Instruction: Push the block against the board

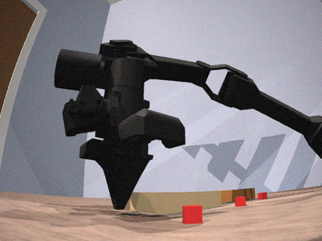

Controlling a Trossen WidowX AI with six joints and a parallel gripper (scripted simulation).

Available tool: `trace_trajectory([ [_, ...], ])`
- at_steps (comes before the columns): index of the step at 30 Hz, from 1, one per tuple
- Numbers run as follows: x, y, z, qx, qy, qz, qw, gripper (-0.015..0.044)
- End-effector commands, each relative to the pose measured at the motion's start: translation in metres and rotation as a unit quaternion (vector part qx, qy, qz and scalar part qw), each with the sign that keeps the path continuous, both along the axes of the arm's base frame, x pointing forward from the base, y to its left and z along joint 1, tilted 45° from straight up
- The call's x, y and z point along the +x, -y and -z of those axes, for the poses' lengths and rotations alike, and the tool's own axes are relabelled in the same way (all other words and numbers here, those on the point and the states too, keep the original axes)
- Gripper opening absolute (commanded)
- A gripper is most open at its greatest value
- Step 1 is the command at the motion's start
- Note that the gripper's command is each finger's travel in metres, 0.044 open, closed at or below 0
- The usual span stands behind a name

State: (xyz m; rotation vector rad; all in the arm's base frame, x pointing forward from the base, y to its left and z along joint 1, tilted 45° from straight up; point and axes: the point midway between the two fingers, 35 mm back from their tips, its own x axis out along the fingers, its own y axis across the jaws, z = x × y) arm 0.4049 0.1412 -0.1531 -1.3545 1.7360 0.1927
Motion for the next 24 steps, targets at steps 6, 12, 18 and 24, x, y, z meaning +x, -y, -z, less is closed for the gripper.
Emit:
trace_trajectory([
  [6, -0.001, -0.037, -0.039, 0.02, 0.027, 0.0, 0.999, 0.0],
  [12, 0.01, -0.015, -0.061, 0.007, 0.019, 0.006, 1.0, 0.0],
  [18, 0.012, -0.006, -0.056, 0.005, 0.009, 0.001, 1.0, 0.0],
  [24, 0.01, 0.027, -0.023, 0.0, -0.037, -0.033, 0.999, 0.0],
])
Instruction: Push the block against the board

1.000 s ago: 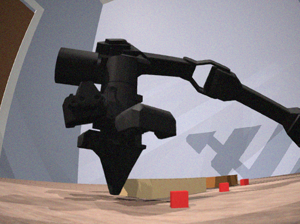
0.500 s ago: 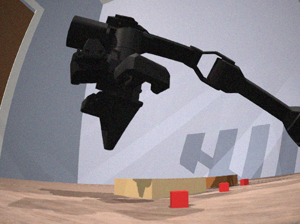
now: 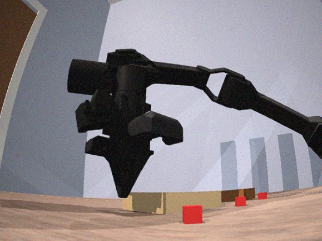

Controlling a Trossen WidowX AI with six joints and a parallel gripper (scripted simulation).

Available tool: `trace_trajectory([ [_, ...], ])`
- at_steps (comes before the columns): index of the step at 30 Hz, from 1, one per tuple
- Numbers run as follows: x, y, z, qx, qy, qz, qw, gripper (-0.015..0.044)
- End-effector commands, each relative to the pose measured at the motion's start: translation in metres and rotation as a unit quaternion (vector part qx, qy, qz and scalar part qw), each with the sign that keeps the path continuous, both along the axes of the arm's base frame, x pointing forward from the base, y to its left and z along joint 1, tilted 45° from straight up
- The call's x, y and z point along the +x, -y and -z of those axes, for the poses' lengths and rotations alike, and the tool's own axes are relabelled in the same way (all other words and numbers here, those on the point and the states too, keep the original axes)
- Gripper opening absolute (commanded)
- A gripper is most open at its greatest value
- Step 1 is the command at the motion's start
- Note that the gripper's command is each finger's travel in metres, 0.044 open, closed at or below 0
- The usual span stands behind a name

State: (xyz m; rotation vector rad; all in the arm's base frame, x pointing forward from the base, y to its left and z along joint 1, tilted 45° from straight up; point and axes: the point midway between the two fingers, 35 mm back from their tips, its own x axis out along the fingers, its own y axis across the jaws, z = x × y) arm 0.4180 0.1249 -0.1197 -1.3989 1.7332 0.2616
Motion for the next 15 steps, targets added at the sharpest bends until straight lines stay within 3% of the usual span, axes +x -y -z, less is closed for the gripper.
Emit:
trace_trajectory([
  [1, -0.003, 0.011, 0.011, -0.005, -0.015, -0.007, 1.0, 0.0],
  [15, -0.006, 0.02, 0.0, -0.005, -0.016, -0.007, 1.0, 0.0],
])
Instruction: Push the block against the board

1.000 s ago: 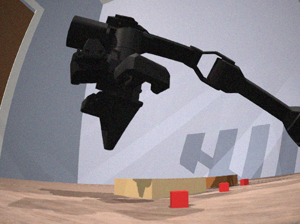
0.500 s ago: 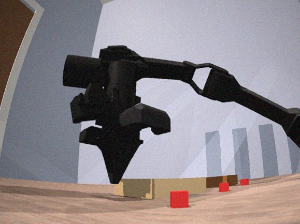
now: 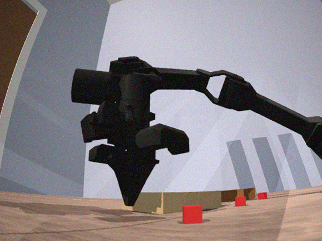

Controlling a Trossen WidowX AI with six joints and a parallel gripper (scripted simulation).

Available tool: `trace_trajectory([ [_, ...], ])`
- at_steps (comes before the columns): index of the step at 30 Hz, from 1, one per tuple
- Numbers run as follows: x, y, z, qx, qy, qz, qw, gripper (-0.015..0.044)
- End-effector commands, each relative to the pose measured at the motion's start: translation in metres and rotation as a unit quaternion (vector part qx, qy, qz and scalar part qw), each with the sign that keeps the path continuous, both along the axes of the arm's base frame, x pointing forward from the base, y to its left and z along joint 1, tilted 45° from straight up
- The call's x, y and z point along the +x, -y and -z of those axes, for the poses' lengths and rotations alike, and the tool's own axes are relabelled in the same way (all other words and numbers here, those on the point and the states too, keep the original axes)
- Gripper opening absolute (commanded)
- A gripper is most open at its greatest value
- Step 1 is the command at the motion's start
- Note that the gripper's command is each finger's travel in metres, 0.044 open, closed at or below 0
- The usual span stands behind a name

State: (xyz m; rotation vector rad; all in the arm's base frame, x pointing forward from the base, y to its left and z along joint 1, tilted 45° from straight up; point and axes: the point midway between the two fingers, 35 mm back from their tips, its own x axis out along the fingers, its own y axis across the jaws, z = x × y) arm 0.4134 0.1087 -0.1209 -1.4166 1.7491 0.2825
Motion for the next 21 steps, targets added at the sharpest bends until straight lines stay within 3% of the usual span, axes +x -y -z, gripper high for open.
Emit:
trace_trajectory([
  [1, -0.002, 0.005, -0.002, -0.002, -0.002, -0.001, 1.0, 0.0],
  [21, -0.012, 0.023, -0.021, -0.003, -0.003, -0.001, 1.0, 0.0],
])
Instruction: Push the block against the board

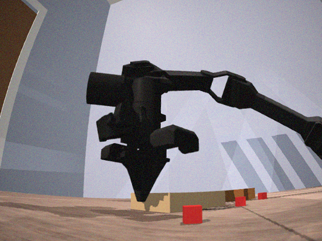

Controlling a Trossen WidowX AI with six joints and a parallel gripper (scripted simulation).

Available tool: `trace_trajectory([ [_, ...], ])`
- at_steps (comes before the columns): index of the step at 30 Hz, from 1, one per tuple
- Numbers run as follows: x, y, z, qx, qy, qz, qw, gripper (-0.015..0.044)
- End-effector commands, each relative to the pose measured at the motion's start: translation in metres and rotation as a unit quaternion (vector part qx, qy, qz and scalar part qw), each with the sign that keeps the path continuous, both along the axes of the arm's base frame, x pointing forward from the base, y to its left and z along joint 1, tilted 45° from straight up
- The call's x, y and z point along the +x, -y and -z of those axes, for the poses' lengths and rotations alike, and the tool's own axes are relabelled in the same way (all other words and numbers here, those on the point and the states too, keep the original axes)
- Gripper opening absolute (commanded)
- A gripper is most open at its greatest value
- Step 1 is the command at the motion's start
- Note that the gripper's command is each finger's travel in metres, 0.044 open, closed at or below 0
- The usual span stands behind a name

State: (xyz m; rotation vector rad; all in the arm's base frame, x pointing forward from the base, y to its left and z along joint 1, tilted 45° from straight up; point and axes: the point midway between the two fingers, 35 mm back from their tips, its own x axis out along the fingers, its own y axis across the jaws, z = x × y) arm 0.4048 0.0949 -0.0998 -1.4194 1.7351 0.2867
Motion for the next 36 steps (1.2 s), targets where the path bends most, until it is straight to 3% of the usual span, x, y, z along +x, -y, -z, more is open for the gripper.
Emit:
trace_trajectory([
  [1, -0.004, 0.01, -0.001, -0.006, -0.007, 0.003, 1.0, 0.0],
  [36, -0.033, 0.045, -0.032, -0.008, -0.008, 0.003, 1.0, 0.0],
])
